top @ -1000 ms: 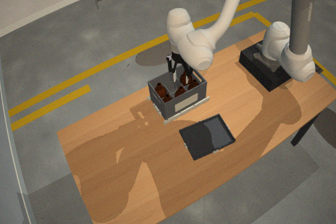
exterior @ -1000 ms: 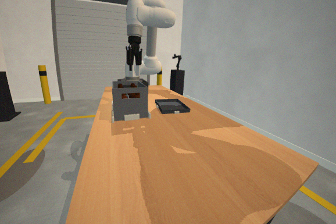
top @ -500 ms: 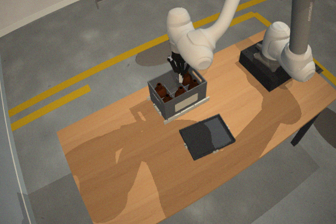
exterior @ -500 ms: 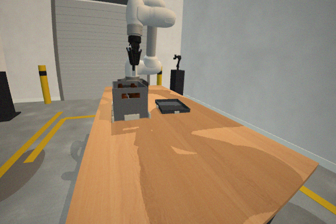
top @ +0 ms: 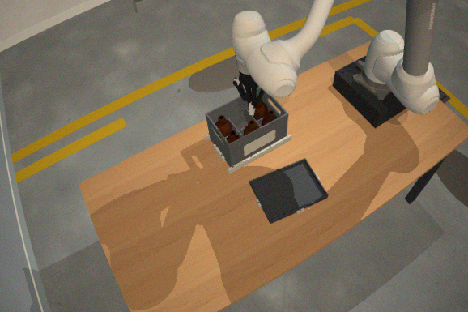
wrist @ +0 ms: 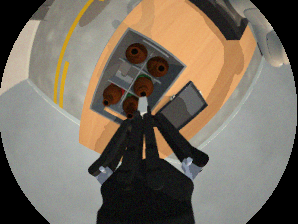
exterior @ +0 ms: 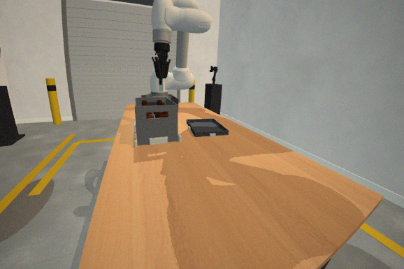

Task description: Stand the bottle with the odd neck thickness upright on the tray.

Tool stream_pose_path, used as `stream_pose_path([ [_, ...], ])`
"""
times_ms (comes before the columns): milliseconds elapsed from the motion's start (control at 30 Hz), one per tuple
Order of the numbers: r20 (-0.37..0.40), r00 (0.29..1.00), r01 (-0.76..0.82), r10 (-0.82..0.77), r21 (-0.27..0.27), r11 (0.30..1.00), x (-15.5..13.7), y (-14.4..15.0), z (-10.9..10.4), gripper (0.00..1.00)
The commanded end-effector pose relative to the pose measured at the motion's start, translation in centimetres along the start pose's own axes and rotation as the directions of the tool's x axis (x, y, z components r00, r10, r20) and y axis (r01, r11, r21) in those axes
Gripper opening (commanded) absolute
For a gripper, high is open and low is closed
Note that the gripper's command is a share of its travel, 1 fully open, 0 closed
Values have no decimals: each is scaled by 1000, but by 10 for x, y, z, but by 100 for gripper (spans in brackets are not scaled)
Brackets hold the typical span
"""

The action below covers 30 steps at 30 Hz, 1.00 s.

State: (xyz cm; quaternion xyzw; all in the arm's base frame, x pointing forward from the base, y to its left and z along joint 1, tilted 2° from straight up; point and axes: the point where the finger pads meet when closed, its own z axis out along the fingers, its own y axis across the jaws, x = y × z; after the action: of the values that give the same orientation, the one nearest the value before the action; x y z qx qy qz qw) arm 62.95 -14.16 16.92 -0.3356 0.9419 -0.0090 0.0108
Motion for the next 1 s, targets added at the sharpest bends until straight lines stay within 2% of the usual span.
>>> stream_pose_path([
  [0, -1, 1000, -3, 3, 4, 1000, -2, 0, -3, 0],
  [267, -1, 1000, -3, 3, 4, 1000, -2, 0, -3, 0],
  [400, -1, 1000, -3, 3, 4, 1000, -3, -10, -4, 0],
  [467, -1, 1000, -3, 3, 4, 1000, -4, -50, -5, 0],
  [700, -1, 1000, -2, 2, 4, 1000, -1, -124, -4, 0],
  [967, -1, 1000, -2, 2, 4, 1000, -1, -125, -4, 0],
])
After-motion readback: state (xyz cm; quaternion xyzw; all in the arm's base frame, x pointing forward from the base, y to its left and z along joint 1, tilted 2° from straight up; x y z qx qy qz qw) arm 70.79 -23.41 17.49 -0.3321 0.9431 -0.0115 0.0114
